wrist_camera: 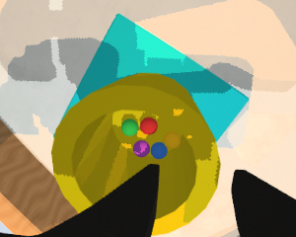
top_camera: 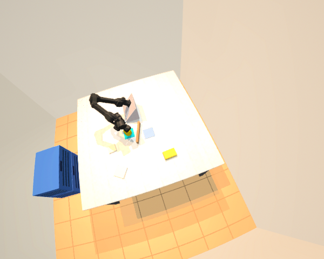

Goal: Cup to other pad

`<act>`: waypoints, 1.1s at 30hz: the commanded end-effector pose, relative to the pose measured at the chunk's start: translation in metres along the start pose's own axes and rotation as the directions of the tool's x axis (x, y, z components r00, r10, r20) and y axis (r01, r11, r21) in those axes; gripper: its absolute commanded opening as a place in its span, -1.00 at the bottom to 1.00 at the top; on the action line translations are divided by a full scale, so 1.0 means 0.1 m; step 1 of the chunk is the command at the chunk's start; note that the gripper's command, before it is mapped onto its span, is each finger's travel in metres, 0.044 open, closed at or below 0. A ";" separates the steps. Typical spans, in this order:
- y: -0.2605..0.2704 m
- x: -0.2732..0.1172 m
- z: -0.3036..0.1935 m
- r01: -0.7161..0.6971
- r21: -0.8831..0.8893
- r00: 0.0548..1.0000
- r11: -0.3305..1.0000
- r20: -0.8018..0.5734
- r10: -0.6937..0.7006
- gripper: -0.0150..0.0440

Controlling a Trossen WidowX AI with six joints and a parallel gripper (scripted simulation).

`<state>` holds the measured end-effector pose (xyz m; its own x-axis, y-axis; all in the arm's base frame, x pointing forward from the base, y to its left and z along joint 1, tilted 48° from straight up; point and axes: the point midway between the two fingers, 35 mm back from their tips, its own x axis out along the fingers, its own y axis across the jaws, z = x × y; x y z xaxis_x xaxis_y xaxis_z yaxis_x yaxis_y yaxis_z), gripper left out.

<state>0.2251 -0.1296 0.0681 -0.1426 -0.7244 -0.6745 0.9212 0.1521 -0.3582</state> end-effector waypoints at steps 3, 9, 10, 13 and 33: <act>0.01 -0.08 0.00 -0.004 0.003 1.000 1.000 -0.004 0.004 0.01; 0.00 -0.16 0.00 -0.003 0.002 1.000 1.000 -0.002 0.003 0.01; 0.00 -0.17 0.00 -0.003 0.002 1.000 1.000 -0.002 0.003 0.01; -0.01 -0.15 0.01 0.001 -0.001 1.000 1.000 0.003 -0.001 0.09; 0.02 -0.55 0.01 -0.004 -0.001 1.000 1.000 -0.004 0.004 1.00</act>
<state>0.2330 -0.0983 0.0992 -0.1415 -0.7255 -0.6735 0.9201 0.1545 -0.3598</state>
